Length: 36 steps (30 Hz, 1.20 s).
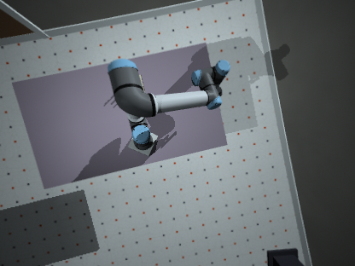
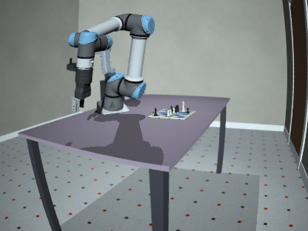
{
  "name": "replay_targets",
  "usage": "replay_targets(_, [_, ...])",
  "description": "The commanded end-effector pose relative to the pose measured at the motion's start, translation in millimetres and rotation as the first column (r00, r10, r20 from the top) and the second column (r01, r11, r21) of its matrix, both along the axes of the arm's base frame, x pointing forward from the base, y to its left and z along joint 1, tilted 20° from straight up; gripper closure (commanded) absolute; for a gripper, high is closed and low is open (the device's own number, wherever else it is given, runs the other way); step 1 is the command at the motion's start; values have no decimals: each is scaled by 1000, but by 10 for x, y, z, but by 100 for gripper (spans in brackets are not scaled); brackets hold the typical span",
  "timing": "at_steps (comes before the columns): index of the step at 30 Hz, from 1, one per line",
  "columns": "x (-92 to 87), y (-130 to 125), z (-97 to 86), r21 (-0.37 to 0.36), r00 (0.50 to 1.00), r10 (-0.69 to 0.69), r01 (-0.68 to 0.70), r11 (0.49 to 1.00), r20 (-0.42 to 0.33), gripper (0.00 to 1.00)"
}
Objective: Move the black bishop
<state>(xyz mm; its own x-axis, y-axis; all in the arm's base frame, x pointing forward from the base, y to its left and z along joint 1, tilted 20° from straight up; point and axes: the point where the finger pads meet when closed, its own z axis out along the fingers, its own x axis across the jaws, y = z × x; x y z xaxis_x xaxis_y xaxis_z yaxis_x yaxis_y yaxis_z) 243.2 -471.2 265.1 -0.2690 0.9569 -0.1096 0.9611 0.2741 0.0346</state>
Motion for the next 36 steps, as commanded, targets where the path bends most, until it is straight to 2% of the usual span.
replay_targets(1, [140, 419, -119, 94, 981, -164, 174, 980, -99, 0])
replay_targets(3, [204, 576, -159, 123, 967, -216, 233, 965, -137, 0])
replay_targets(5, [204, 576, -159, 123, 967, -216, 233, 965, -137, 0])
replay_targets(9, [341, 904, -247, 179, 923, -317, 357, 917, -218, 0])
replay_targets(15, [568, 1429, -389, 244, 819, -451, 547, 801, -354, 0])
replay_targets(20, [761, 1883, -511, 270, 699, -534, 694, 668, -475, 0])
replay_targets(22, [761, 1883, -511, 270, 699, -534, 694, 668, -475, 0])
replay_targets(29, [1012, 2527, -694, 260, 498, -586, 857, 445, -639, 0])
replay_targets(36, [1234, 3055, -833, 208, 311, -577, 949, 238, -755, 0])
